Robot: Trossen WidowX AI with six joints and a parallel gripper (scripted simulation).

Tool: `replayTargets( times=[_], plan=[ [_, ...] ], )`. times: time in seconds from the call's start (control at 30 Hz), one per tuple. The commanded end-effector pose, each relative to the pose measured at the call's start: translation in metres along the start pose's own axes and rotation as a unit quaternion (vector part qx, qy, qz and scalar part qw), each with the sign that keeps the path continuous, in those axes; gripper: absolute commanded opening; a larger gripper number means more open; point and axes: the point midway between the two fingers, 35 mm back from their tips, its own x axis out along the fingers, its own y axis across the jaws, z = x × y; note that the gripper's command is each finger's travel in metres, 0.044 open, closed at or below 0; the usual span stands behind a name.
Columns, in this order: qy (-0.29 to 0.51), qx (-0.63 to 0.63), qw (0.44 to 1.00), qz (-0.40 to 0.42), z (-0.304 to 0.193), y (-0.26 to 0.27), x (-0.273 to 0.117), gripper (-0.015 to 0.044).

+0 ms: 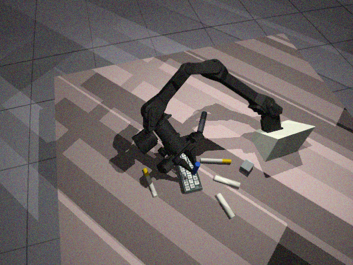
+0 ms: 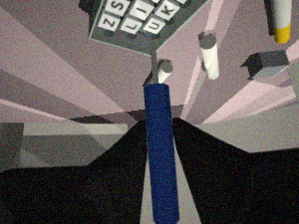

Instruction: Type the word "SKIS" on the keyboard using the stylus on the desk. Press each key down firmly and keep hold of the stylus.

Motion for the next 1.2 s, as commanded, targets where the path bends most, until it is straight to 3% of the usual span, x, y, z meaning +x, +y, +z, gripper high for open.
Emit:
replayTargets(
  times=[0.0, 0.23, 0.53, 1.1, 1.17],
  plan=[
    [0.027, 0.001, 1.000, 0.011, 0.001, 0.007, -0.007, 0.0000],
    [0.077, 0.008, 0.997, 0.031, 0.004, 0.020, -0.018, 0.0000],
    [0.078, 0.009, 0.996, 0.031, 0.031, 0.020, 0.004, 0.0000],
    [0.078, 0.009, 0.996, 0.031, 0.031, 0.020, 0.004, 0.0000],
    [0.077, 0.009, 0.996, 0.031, 0.031, 0.021, 0.004, 0.0053]
  ],
)
